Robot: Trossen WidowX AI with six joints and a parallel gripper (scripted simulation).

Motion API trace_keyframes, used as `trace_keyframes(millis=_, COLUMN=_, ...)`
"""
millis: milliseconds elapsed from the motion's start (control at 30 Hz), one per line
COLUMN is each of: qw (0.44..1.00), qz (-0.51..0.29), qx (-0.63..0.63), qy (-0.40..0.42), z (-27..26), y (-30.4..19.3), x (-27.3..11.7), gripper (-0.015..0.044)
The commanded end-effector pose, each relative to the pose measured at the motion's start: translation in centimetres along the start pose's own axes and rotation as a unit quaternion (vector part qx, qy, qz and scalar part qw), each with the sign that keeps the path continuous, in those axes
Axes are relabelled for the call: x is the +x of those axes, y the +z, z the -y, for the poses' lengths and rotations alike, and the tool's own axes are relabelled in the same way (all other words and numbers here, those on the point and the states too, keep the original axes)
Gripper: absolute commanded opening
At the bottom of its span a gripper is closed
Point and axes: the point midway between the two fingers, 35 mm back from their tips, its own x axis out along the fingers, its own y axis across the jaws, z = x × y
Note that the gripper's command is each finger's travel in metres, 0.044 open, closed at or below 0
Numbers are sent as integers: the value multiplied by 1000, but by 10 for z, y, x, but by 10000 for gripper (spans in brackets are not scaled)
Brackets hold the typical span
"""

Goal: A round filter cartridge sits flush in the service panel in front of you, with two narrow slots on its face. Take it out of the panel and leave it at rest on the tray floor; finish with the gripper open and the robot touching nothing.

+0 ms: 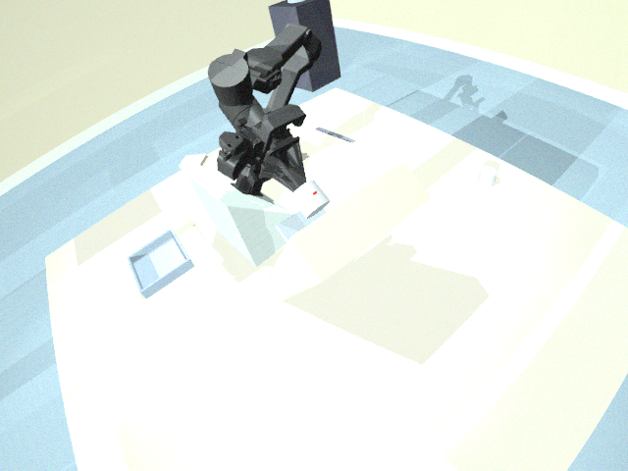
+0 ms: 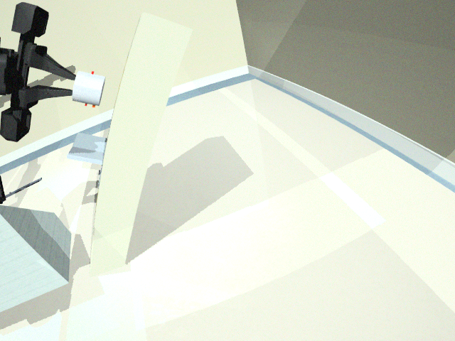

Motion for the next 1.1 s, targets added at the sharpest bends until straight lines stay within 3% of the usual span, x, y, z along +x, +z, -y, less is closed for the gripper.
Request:
trace_keyframes(millis=0, qw=1000, qz=-2, qx=-1, qy=0, z=16, y=-2, x=2, gripper=0)
trace_keyframes(millis=500, qw=1000, qz=-2, qx=-1, qy=0, z=57, y=-7, x=7, gripper=0)
trace_keyframes(millis=633, qw=1000, qz=-1, qx=0, qy=-1, z=50, y=-6, x=6, gripper=91)
trace_keyframes(millis=1067, qw=1000, qz=-1, qx=0, qy=-1, z=50, y=-6, x=6, gripper=91)
